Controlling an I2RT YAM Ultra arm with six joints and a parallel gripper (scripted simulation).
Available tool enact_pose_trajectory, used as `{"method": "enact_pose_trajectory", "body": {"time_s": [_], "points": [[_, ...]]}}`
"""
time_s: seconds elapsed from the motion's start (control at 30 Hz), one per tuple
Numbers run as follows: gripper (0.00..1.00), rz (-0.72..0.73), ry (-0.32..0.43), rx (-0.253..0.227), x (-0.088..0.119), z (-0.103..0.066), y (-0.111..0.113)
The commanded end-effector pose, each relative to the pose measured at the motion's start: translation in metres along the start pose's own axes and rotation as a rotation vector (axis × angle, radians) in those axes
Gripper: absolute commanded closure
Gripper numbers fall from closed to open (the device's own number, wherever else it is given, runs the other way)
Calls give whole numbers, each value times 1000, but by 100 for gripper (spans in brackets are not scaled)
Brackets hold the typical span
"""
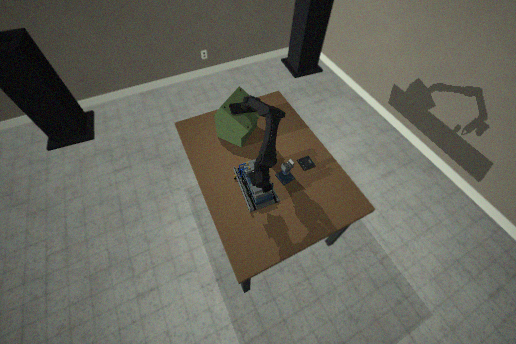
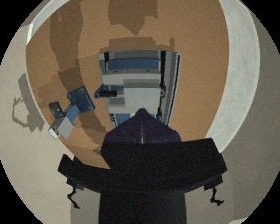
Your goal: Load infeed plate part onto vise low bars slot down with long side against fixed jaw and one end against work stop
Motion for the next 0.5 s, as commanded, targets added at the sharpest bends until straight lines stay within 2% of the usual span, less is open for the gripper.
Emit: {"method": "enact_pose_trajectory", "body": {"time_s": [0.0, 0.03, 0.13, 0.17, 0.2, 0.23, 0.37, 0.47], "points": [[100, -11, -75, 45, -7, -30, -19], [100, 0, -59, 35, 2, -18, -31], [100, 4, -60, 36, 12, -18, -45], [100, 4, -60, 36, 13, -18, -45], [100, -8, -78, 48, 8, -31, -40], [100, -9, -80, 50, 7, -33, -39], [100, -22, -76, 42, 4, -30, -33], [100, -8, -79, 49, 8, -33, -39]]}}
Point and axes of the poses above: the point where the finger pads meet when closed, its own z axis out along the fingers, its own y axis across the jaws, x = y × z, the point moved 7 cm from there along -z, back along the fingers, and after that the axes turned 13 degrees about -z, right-handed, at the moved point
